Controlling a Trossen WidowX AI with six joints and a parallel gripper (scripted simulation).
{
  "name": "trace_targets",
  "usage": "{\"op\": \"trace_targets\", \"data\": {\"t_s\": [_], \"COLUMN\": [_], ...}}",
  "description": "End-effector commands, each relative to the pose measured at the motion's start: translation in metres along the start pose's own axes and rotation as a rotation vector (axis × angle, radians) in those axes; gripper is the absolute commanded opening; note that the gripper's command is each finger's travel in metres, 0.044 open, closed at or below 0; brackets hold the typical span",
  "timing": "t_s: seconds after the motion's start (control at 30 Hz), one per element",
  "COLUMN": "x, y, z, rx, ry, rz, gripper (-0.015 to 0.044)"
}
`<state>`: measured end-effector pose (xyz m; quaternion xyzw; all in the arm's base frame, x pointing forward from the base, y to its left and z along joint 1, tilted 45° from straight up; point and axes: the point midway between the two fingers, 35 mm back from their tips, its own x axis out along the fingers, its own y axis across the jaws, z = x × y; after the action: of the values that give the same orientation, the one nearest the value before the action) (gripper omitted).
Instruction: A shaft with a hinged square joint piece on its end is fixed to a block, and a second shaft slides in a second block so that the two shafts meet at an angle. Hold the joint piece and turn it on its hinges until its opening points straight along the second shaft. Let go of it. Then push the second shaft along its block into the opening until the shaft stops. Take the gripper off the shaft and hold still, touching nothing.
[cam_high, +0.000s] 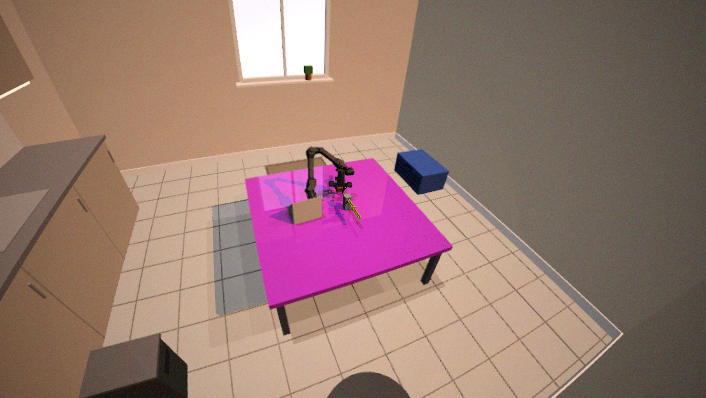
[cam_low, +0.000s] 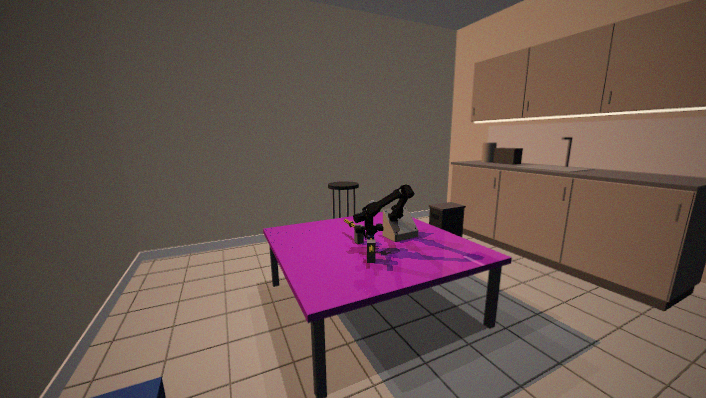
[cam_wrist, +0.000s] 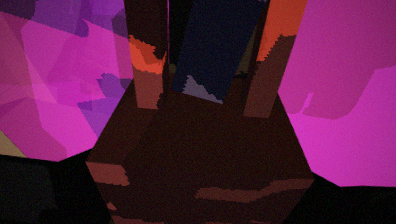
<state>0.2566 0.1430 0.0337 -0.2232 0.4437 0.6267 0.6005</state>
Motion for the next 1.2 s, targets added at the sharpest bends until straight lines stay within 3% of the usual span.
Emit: {"op": "trace_targets", "data": {"t_s": [0.0,0.27,0.43,0.53,0.9,1.17], "x": [0.0000,0.0000,0.0000,0.0000,0.0000,0.0000], "y": [0.0000,0.0000,0.0000,0.0000,0.0000,0.0000], "z": [0.0000,0.0000,0.0000,0.0000,0.0000,0.0000], "rx": [0.000,0.000,0.000,0.000,0.000,0.000], "ry": [0.000,0.000,0.000,0.000,0.000,0.000], "rz": [0.000,0.000,0.000,0.000,0.000,0.000], "gripper": [0.0000,0.0000,0.0131,0.0147,0.0436,0.0440]}}
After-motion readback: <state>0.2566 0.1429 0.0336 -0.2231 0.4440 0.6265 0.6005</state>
